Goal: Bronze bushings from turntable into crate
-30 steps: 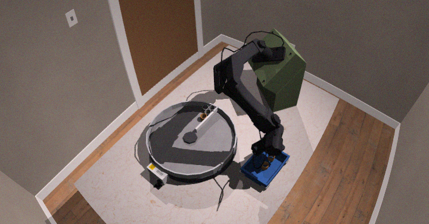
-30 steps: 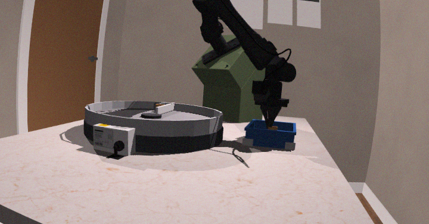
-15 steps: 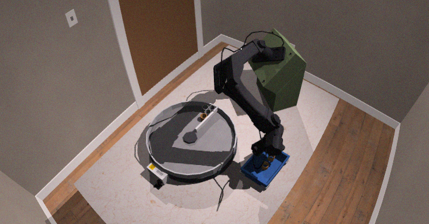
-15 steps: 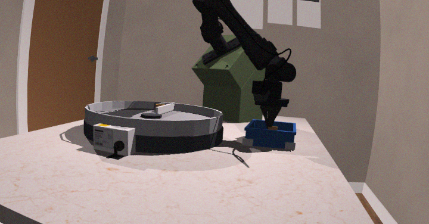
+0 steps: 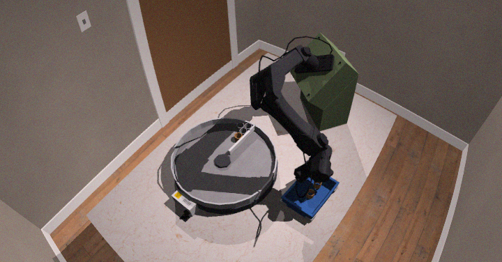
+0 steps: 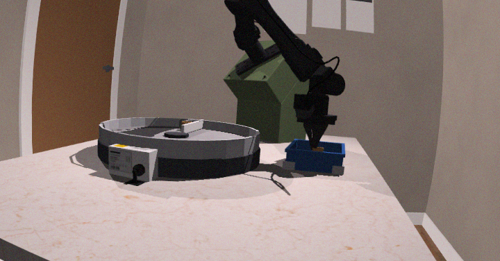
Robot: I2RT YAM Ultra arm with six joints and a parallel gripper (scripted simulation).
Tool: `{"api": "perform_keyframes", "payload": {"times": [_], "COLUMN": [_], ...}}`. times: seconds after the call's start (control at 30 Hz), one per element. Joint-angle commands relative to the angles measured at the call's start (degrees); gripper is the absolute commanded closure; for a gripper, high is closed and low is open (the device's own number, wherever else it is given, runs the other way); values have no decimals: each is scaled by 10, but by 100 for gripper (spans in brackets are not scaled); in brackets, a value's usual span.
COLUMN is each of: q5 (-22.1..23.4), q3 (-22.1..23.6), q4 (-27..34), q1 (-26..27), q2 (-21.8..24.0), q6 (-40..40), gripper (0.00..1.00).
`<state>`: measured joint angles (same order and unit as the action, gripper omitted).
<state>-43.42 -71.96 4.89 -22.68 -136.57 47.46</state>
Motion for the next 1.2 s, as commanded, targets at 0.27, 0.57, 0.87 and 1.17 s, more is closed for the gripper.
{"api": "perform_keyframes", "payload": {"times": [0.27,0.57,0.87,1.17], "q5": [0,0,0,0], "q3": [-19,-20,-20,-20], "q4": [4,4,4,4], "q1": [-16,-16,-16,-16], "q2": [4,2,2,2], "q6": [2,3,3,3], "gripper": [100,100,100,100]}}
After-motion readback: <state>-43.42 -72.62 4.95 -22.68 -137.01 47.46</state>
